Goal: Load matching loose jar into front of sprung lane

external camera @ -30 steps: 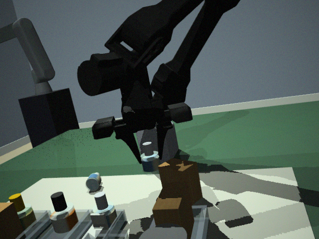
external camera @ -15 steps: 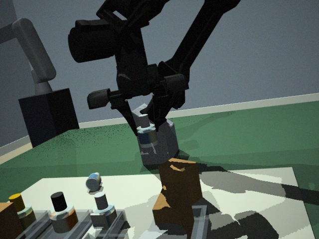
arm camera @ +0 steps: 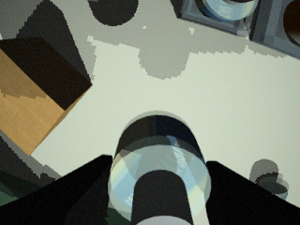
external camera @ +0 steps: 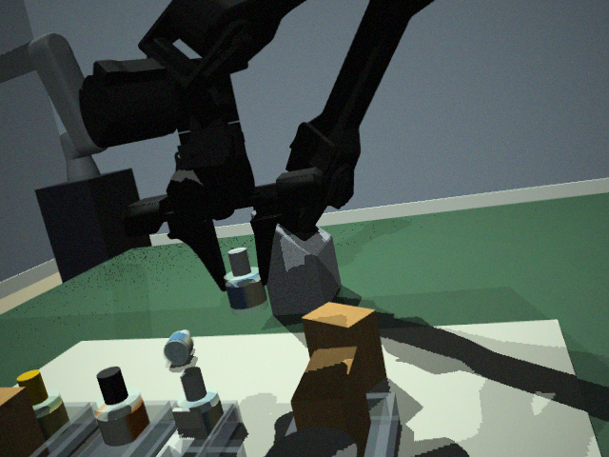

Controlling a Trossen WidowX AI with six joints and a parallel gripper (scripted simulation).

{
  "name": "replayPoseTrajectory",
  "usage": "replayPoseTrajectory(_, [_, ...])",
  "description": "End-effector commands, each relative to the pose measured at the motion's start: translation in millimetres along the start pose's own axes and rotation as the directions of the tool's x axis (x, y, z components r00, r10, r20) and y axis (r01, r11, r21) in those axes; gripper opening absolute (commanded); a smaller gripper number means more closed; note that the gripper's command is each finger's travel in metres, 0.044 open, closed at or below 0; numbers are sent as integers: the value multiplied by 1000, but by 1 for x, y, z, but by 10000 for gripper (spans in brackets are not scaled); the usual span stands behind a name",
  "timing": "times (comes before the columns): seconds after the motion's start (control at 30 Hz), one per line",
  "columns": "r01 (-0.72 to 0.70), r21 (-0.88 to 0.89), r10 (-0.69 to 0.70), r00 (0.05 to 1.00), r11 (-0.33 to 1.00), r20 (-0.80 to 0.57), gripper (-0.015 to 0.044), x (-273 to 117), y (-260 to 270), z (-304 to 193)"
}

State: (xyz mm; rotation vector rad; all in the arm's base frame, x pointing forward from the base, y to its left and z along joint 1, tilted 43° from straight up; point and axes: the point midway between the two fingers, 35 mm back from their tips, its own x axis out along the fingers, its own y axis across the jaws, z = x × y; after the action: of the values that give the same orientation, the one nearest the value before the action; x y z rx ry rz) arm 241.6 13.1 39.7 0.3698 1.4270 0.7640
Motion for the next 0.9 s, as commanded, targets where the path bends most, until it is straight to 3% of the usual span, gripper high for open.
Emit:
replayPoseTrajectory(0.0, [-2, 54, 1, 1000, 999, 5, 0, 10, -12, 17])
replayPoseTrajectory(0.3, [-5, 157, 4, 1000, 988, 7, 0, 32, -33, 42])
replayPoseTrajectory(0.87, [-6, 159, 5, 1000, 987, 7, 0, 56, -34, 44])
